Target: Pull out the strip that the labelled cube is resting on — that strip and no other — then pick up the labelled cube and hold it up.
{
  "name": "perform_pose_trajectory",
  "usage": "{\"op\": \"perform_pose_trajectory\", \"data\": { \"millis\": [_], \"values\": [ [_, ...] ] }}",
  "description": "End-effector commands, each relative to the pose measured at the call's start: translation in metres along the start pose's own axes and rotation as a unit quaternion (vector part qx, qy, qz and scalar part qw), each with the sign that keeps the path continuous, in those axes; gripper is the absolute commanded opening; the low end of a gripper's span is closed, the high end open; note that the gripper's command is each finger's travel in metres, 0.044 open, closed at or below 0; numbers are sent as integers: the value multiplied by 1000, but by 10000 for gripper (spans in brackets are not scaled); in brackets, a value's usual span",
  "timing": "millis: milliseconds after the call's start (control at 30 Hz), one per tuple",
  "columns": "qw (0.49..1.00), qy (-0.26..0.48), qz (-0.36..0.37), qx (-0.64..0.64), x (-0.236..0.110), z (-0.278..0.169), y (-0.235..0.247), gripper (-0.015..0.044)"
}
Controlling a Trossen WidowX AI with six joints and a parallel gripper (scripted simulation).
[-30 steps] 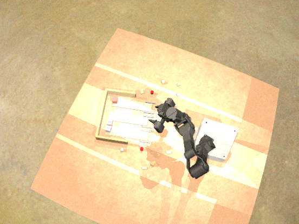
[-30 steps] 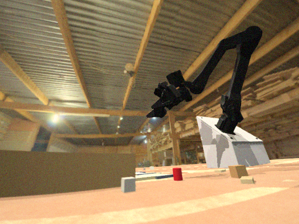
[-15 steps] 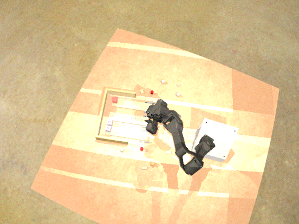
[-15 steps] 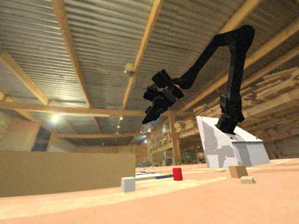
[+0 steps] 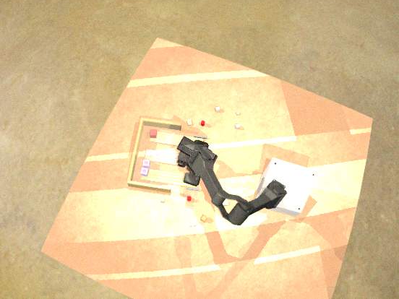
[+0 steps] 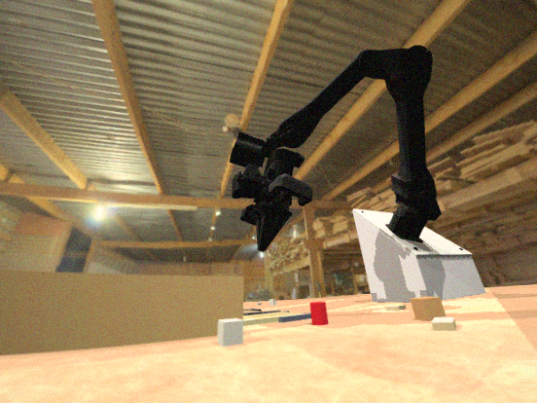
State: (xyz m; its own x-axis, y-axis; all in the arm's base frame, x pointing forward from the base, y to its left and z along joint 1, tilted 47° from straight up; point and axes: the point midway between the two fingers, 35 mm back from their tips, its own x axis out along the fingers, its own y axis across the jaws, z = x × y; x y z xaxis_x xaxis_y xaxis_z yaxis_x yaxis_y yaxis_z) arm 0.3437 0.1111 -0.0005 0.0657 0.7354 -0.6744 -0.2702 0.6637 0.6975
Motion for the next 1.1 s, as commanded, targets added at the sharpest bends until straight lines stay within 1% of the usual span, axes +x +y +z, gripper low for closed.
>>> {"op": "perform_pose_trajectory", "data": {
  "millis": [0,400,1067],
  "values": [
    [991,125,25,-49,21,-4,28,0],
    [991,125,25,-49,22,-8,23,0],
    [991,125,24,-49,55,-15,24,0]
  ]
}}
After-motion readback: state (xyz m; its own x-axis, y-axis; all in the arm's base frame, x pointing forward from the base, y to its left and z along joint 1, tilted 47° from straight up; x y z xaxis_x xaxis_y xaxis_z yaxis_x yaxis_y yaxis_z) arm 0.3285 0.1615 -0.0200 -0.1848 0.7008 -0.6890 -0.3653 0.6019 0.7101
